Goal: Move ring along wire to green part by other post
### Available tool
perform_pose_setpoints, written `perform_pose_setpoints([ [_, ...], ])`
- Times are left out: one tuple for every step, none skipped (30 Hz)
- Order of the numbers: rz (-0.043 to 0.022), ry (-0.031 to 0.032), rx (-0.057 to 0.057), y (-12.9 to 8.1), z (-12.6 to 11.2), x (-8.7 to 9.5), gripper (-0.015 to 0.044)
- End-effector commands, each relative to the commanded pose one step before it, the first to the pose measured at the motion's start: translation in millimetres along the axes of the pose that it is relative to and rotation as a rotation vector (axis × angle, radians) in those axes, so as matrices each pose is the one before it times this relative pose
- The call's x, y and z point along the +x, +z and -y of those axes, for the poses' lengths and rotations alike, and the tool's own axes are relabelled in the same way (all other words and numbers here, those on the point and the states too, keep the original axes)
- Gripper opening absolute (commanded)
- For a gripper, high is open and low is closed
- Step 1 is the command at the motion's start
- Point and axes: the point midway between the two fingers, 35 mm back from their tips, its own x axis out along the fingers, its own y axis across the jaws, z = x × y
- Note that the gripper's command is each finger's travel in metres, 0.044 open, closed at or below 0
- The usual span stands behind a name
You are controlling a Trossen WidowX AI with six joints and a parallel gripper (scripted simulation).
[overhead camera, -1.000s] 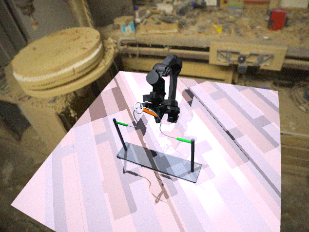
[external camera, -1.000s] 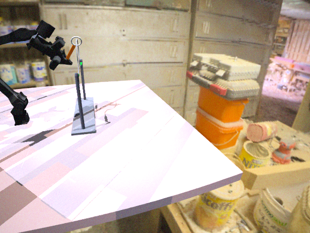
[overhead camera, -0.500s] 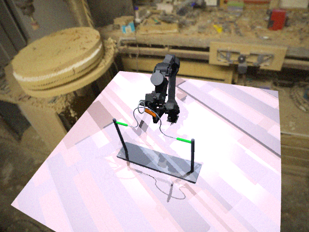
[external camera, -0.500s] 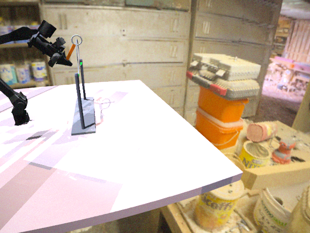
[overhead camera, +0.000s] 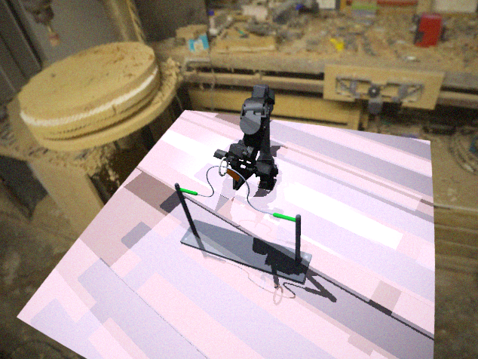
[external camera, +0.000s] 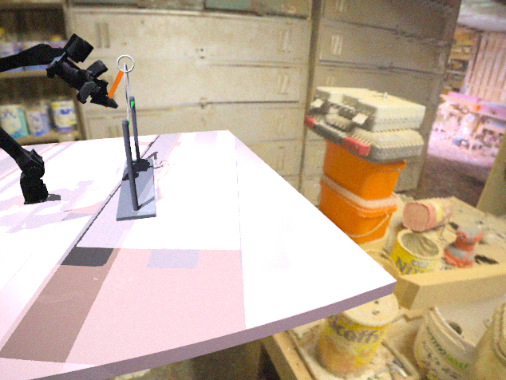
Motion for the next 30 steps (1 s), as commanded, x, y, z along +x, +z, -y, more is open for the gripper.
perform_pose_setpoints([
  [0.00481, -0.05389, -0.0616, -0.42, 3.37, 0.62, -0.015],
  [0.00162, -0.01038, -0.0114, -0.02, 0.63, 0.08, -0.015],
  [0.00164, -0.01034, -0.0114, -0.01, 0.63, 0.08, -0.015],
  [0.00165, -0.01031, -0.0114, -0.01, 0.63, 0.07, -0.015],
  [0.00166, -0.01027, -0.0114, 0.0, 0.63, 0.07, -0.015],
  [0.00168, -0.01022, -0.0114, -0.01, 0.63, 0.08, -0.015],
  [0.00169, -0.01018, -0.0114, -0.02, 0.63, 0.08, -0.015],
  [0.0017, -0.01015, -0.0114, -0.01, 0.63, 0.08, -0.015],
  [0.00172, -0.01011, -0.0114, -0.01, 0.64, 0.07, -0.015],
  [0.00173, -0.01007, -0.0114, 0.0, 0.64, 0.07, -0.015],
  [0.00173, -0.01002, -0.0113, -0.01, 0.64, 0.08, -0.015],
  [0.00174, -0.00999, -0.0113, -0.01, 0.64, 0.08, -0.015],
  [0.00175, -0.00995, -0.0113, -0.01, 0.64, 0.08, -0.015],
  [0.00176, -0.00991, -0.0113, 0.0, 0.64, 0.08, -0.015],
  [0.00176, -0.00988, -0.0113, 0.01, 0.64, 0.07, -0.015],
  [0.00177, -0.00983, -0.0112, -0.01, 0.64, 0.08, -0.015],
  [0.00177, -0.0098, -0.0112, -0.01, 0.64, 0.08, -0.015],
  [0.00178, -0.00977, -0.0112, -0.01, 0.64, 0.08, -0.015],
  [0.00178, -0.00973, -0.0112, 0.0, 0.64, 0.08, -0.015],
  [0.00178, -0.0097, -0.0112, 0.01, 0.64, 0.07, -0.015],
  [0.00178, -0.00965, -0.0111, -0.01, 0.64, 0.08, -0.015],
  [0.00179, -0.00963, -0.0111, -0.01, 0.64, 0.08, -0.015],
  [0.00179, -0.00962, -0.0112, -0.01, 0.64, 0.08, -0.015],
  [0.00179, -0.0096, -0.0112, 0.0, 0.64, 0.08, -0.015],
  [0.00179, -0.00959, -0.0112, 0.01, 0.64, 0.07, -0.015],
  [0.00179, -0.00955, -0.0112, 0.0, 0.64, 0.08, -0.015],
  [0.00179, -0.00955, -0.0112, -0.01, 0.64, 0.08, -0.015],
  [0.0018, -0.00955, -0.0113, 0.0, 0.64, 0.08, -0.015],
  [0.0018, -0.00954, -0.0113, 0.0, 0.64, 0.07, -0.015],
  [0.0018, -0.00953, -0.0113, 0.01, 0.64, 0.07, -0.015],
])
